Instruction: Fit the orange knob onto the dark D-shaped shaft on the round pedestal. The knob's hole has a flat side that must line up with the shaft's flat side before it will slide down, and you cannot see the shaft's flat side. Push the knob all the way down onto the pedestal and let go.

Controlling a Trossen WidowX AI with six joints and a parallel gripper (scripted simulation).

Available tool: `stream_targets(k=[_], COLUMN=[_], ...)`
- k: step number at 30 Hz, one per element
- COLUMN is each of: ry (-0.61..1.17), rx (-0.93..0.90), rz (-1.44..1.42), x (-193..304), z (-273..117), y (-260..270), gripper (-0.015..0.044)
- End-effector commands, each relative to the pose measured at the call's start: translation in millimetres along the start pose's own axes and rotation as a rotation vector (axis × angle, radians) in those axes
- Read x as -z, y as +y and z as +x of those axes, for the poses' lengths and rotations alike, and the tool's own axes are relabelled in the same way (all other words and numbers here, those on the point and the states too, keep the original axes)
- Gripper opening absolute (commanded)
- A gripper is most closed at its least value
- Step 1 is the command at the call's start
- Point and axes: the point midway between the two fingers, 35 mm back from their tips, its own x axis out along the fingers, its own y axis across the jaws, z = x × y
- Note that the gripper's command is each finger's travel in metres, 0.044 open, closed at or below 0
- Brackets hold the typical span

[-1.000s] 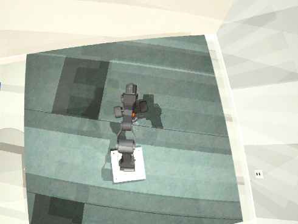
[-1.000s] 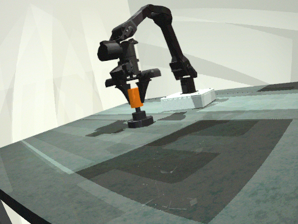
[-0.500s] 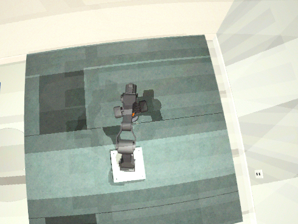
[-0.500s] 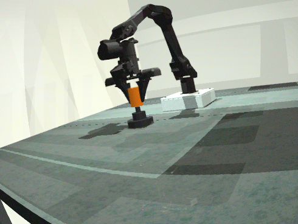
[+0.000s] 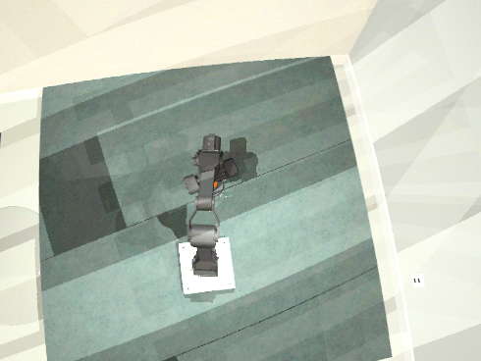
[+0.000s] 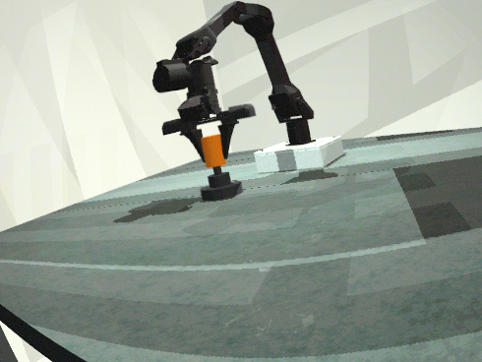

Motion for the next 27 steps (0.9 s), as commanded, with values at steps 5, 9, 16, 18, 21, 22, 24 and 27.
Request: stream_targets(k=[5, 9, 16, 18, 21, 22, 24, 27], ry=[-0.001, -0.001, -0.001, -0.001, -0.001, -0.001, -0.001, -0.001], rx=[0.001, 0.001, 0.001, 0.001, 0.001, 0.001, 0.001, 0.001], rz=[-0.01, -0.01, -0.01, -0.01, -0.01, -0.01, -0.01, -0.035], x=[-0.3, -0.2, 0.2, 0.2, 0.6, 0.6, 0.3, 0.0], z=[1.5, 1.3, 1.8, 1.8, -1.0, -1.6, -2.9, -3.2], y=[0.6, 0.8, 0.8, 0.8, 0.4, 0.3, -0.1, -0.4], gripper=[0.0, 0.0, 0.0, 0.0, 0.0, 0.0, 0.0, 0.0])
